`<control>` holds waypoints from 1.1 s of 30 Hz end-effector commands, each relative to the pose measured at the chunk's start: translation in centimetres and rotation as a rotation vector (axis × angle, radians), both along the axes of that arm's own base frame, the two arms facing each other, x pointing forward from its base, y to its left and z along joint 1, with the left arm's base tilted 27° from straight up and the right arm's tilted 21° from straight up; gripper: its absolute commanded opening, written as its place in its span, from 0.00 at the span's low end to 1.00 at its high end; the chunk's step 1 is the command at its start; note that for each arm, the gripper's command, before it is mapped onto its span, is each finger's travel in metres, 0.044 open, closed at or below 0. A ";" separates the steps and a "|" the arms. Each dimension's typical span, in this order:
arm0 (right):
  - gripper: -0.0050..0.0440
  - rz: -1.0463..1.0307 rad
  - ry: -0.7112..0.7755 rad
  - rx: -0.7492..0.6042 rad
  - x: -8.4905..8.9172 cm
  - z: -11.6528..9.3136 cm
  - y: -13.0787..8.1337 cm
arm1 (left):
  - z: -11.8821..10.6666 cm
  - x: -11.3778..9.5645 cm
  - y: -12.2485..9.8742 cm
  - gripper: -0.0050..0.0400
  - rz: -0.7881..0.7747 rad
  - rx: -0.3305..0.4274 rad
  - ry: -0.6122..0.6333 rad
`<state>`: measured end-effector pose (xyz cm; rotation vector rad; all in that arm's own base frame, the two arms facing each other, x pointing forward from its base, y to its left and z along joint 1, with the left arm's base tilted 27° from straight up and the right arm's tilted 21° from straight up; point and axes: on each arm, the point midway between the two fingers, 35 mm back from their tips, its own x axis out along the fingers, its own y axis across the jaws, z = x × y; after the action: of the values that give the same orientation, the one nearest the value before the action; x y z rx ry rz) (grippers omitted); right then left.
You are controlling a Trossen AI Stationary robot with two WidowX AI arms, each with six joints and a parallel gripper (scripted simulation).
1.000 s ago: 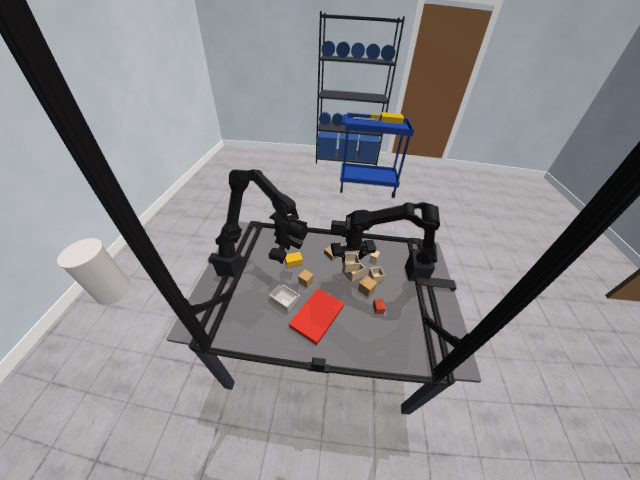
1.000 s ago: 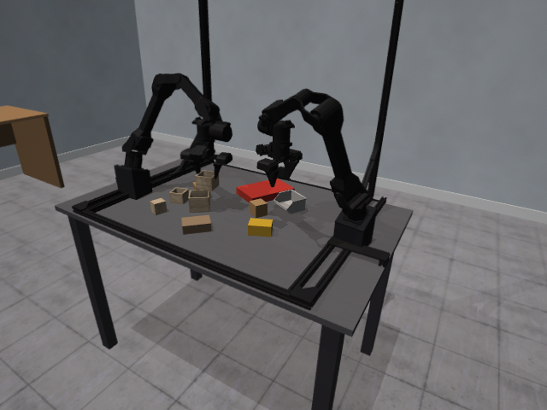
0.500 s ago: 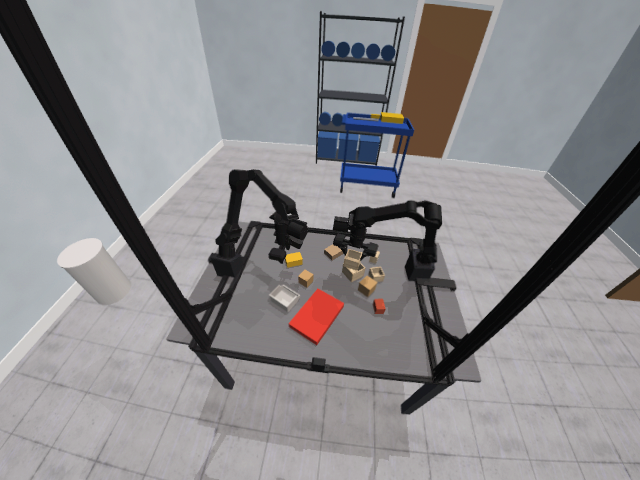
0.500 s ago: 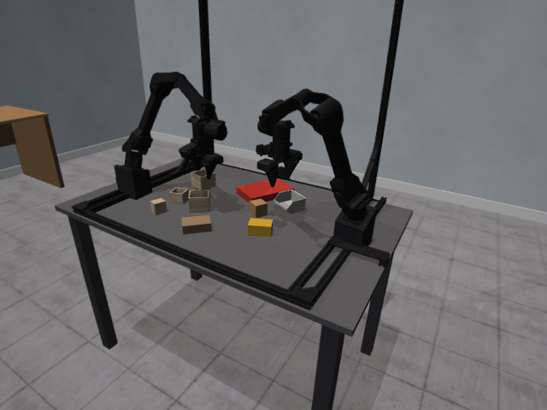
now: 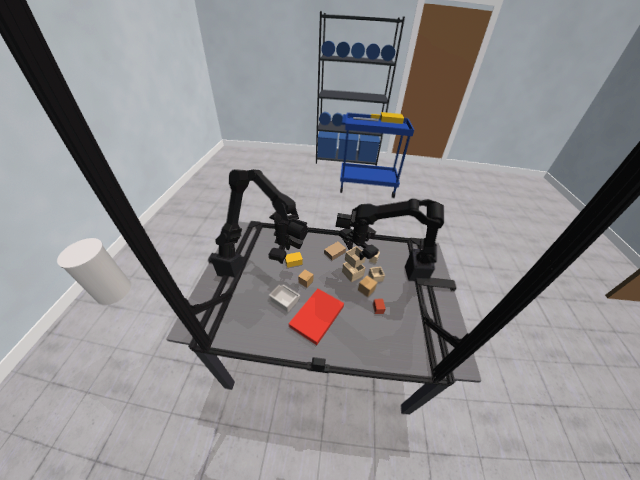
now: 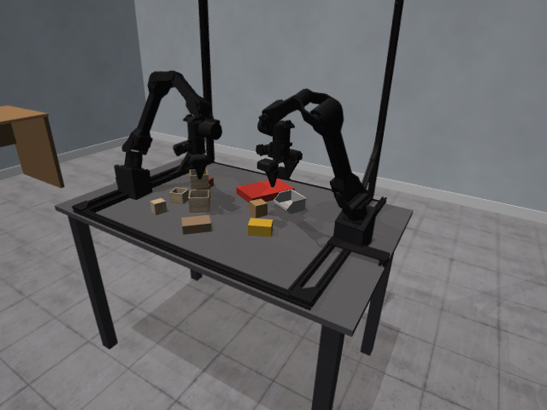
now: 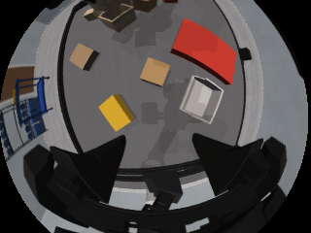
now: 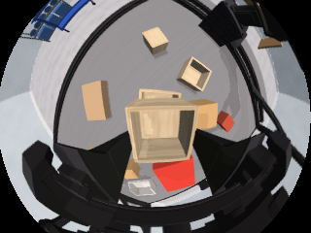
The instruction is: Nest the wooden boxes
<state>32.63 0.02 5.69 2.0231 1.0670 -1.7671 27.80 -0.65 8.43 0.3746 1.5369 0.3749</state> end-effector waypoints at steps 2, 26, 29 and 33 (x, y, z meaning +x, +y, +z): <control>0.10 -0.102 0.035 0.001 -0.4 0.2 -0.3 | 0.0 0.0 0.0 1.00 0.000 0.001 0.001; 0.10 -0.108 0.037 0.001 -0.4 0.2 -0.3 | -4.5 10.0 -1.9 1.00 -0.124 0.179 -0.436; 0.10 -0.108 0.037 0.001 -0.4 0.2 -0.3 | -4.9 11.1 -2.3 1.00 -0.131 0.208 -0.509; 0.10 -0.108 0.037 0.001 -0.4 0.2 -0.3 | -5.3 12.5 -2.8 1.00 -0.132 0.246 -0.606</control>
<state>32.28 -0.35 5.87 2.0919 0.9859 -1.8609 39.64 -3.20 4.10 0.4802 0.9318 0.4942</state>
